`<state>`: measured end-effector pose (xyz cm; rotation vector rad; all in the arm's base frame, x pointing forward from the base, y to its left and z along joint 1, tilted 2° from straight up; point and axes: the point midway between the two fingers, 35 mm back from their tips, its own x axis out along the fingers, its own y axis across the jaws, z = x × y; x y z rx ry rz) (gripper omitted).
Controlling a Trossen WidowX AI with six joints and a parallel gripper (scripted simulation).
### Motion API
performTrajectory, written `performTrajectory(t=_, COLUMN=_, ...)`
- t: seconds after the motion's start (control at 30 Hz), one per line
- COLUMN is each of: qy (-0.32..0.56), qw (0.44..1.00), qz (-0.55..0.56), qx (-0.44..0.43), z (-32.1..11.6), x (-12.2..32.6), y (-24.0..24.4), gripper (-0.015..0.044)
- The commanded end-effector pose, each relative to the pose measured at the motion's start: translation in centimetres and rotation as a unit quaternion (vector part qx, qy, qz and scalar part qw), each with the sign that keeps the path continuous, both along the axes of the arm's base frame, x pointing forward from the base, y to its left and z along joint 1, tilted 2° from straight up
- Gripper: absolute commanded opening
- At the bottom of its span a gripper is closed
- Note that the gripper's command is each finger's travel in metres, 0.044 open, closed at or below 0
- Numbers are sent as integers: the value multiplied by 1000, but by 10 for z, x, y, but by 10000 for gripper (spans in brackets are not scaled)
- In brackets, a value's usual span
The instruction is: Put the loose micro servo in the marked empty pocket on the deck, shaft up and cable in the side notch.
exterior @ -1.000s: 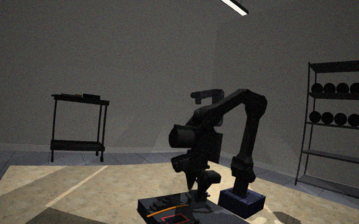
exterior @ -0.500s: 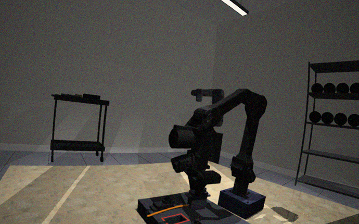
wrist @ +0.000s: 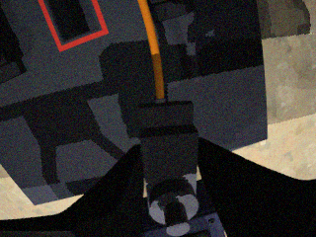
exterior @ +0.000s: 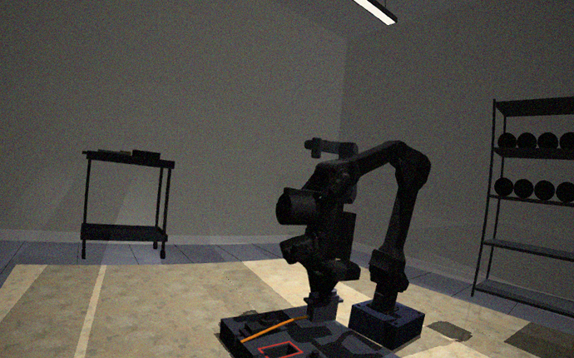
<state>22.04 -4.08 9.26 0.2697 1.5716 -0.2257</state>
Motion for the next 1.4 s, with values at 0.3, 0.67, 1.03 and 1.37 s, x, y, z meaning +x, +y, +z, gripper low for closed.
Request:
performTrajectory(t=0.3, qy=-8, qw=1000, qz=0, qx=-2, z=4, x=-1, y=0, gripper=0)
performTrajectory(t=0.67, qy=-8, qw=1000, qz=0, qx=-2, z=4, x=14, y=-1, gripper=0)
performTrajectory(t=1.03, qy=-9, qw=1000, qz=0, qx=0, z=6, x=18, y=39, gripper=0)
performTrajectory(t=1.37, qy=-11, qw=997, qz=76, qx=0, z=6, x=18, y=41, gripper=0)
